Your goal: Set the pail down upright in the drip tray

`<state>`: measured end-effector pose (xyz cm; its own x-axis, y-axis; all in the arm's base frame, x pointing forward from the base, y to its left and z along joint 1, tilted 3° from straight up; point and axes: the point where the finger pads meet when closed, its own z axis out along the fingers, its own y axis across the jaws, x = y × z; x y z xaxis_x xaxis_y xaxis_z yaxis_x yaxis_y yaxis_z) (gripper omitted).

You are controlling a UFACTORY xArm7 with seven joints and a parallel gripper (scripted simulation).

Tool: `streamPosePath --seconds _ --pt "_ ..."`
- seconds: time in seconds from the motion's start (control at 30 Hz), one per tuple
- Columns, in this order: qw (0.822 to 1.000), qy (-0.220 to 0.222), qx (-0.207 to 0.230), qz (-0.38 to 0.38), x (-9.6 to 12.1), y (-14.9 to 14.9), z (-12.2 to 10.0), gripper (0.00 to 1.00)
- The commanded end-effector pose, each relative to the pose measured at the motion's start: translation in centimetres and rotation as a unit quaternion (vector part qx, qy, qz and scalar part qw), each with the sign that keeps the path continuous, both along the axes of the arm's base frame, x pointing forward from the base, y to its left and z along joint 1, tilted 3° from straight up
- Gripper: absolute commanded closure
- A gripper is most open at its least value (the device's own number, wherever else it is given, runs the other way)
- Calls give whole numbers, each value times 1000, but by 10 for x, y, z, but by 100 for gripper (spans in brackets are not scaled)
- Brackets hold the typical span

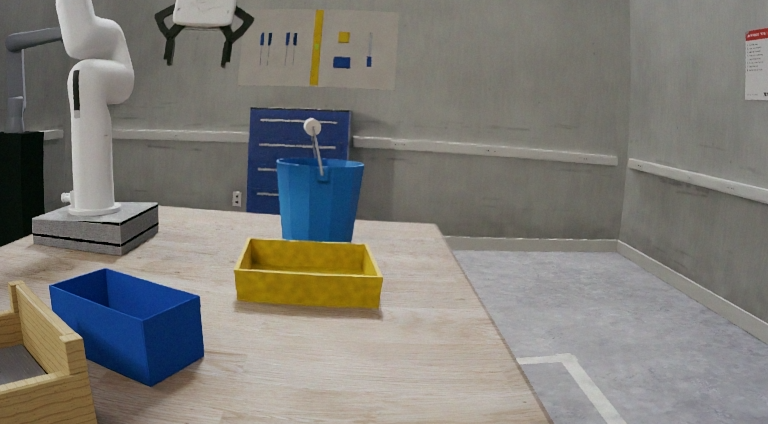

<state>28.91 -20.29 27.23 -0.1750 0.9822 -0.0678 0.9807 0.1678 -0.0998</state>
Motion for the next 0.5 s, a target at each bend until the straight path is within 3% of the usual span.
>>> streamPosePath --seconds 0.0,0.33,0.4,0.47 --pt "1000 -1 -13 -11 37 21 3 0" --pt "999 -13 -19 -25 114 107 -6 0" --pt "999 -15 -17 -27 126 127 -9 0" --pt "999 -15 -17 -27 126 127 -9 0"
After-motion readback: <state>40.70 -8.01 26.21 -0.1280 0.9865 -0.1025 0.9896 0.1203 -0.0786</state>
